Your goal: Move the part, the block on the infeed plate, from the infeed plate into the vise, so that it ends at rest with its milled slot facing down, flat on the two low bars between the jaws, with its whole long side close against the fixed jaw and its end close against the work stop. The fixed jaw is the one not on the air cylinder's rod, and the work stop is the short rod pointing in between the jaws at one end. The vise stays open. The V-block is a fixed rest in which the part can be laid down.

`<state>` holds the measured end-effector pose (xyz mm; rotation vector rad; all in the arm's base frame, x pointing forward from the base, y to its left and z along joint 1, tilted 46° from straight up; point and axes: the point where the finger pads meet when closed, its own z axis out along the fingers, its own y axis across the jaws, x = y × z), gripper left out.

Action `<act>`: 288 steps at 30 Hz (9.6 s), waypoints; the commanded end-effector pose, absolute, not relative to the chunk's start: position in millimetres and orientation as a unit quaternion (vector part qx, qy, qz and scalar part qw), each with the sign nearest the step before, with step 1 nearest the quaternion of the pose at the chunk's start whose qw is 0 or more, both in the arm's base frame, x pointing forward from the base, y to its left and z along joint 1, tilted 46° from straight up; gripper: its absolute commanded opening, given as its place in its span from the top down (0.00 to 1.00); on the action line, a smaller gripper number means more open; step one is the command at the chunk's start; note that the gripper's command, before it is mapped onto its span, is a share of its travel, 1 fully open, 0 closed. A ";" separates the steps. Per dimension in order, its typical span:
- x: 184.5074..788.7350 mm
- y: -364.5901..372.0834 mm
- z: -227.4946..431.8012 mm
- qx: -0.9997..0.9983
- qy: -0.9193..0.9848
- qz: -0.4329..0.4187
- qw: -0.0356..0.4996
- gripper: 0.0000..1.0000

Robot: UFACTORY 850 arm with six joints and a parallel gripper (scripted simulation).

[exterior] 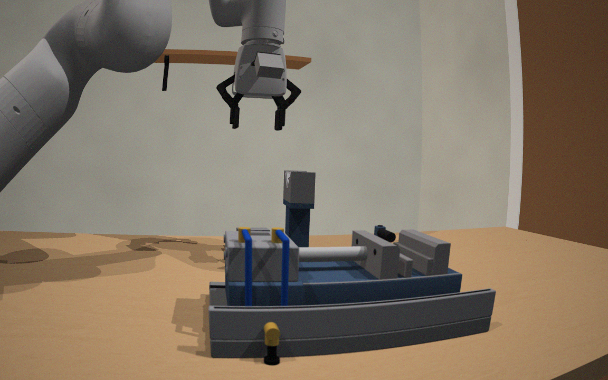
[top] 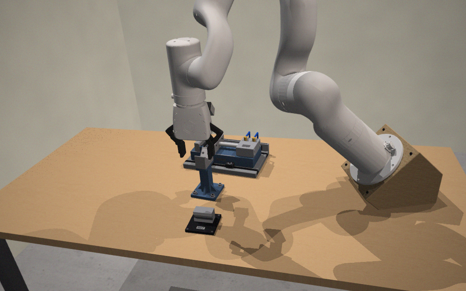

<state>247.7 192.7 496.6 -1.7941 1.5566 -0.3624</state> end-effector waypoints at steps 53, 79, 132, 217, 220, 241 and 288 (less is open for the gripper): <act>258.8 198.8 485.0 -0.696 0.604 -0.141 0.362 0.11; 308.4 225.9 429.6 -0.696 0.604 -0.141 0.362 0.11; 363.5 255.9 367.9 -0.696 0.604 -0.141 0.362 0.11; 378.6 264.2 351.0 -0.696 0.604 -0.141 0.362 1.00; 378.6 264.2 351.0 -0.696 0.604 -0.141 0.362 1.00; 378.6 264.2 351.0 -0.696 0.604 -0.141 0.362 1.00; 352.0 250.2 380.3 -0.696 0.604 -0.141 0.362 1.00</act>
